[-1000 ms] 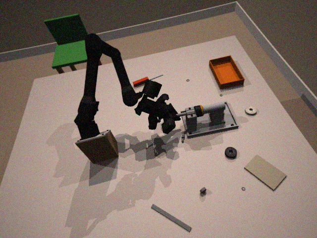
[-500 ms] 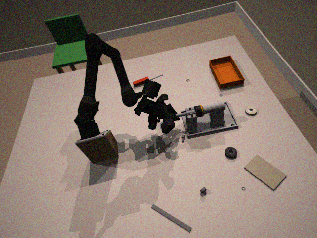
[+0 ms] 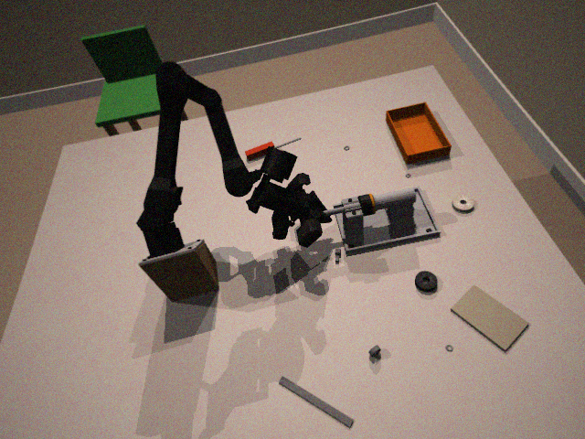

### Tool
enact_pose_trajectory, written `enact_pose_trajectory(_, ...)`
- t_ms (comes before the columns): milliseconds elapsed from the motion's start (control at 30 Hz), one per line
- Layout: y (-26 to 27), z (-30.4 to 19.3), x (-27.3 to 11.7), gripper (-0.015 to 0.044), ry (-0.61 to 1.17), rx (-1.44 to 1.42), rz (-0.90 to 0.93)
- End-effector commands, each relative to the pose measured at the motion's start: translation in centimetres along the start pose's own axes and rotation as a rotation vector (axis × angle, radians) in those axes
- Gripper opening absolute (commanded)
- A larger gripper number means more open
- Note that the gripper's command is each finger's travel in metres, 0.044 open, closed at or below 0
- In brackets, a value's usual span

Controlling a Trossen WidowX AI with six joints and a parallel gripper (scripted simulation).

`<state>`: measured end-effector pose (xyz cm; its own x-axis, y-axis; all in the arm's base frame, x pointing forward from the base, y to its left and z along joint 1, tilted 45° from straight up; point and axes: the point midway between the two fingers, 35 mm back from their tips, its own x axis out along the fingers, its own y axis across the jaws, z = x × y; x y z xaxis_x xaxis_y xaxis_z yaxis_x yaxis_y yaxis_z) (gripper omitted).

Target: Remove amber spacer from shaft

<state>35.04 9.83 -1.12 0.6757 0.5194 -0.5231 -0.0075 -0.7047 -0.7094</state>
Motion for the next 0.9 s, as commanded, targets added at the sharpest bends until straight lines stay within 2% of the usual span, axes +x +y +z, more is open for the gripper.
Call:
enact_pose_trajectory(0,-0.04,0.04,-0.07,0.0,0.0,0.002,-0.002)
enact_pose_trajectory(867,-0.03,0.29,-0.31,0.0,0.0,0.002,-0.002)
